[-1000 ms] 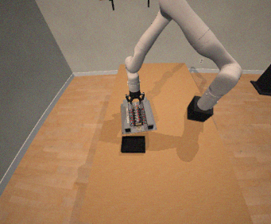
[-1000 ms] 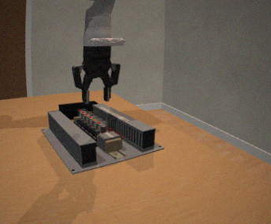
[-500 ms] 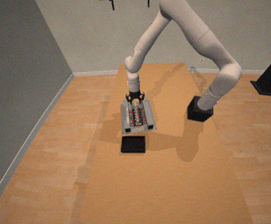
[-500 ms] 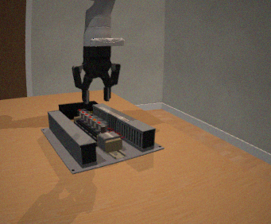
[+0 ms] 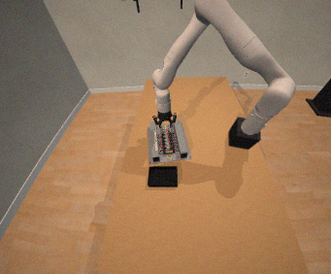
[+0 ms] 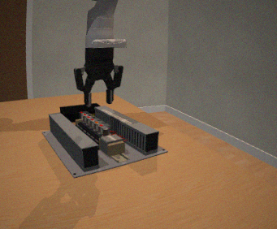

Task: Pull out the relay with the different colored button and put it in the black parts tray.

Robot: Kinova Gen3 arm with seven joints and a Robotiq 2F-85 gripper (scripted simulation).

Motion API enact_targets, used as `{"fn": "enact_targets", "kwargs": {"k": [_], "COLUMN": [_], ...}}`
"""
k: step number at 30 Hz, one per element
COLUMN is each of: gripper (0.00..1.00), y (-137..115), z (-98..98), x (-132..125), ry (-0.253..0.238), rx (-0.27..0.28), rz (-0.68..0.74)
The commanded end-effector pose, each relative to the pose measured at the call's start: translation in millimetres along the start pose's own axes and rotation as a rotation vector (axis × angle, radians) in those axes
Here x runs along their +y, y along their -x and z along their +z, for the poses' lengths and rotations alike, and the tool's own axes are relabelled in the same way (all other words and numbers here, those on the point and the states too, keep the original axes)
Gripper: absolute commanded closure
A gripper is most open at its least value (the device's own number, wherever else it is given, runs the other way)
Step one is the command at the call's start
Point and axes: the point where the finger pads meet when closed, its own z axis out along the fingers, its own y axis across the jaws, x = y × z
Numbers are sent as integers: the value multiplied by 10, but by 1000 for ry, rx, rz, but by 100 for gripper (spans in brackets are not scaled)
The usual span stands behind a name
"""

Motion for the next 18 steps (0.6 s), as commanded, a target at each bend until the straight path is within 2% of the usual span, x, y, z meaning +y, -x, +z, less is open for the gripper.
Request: {"fn": "enact_targets", "kwargs": {"k": [1,18], "gripper": [39,39], "y": [3,3], "z": [29,399], "x": [-1,-1], "ry": [0,0], "rx": [0,0], "rz": [0,0]}}
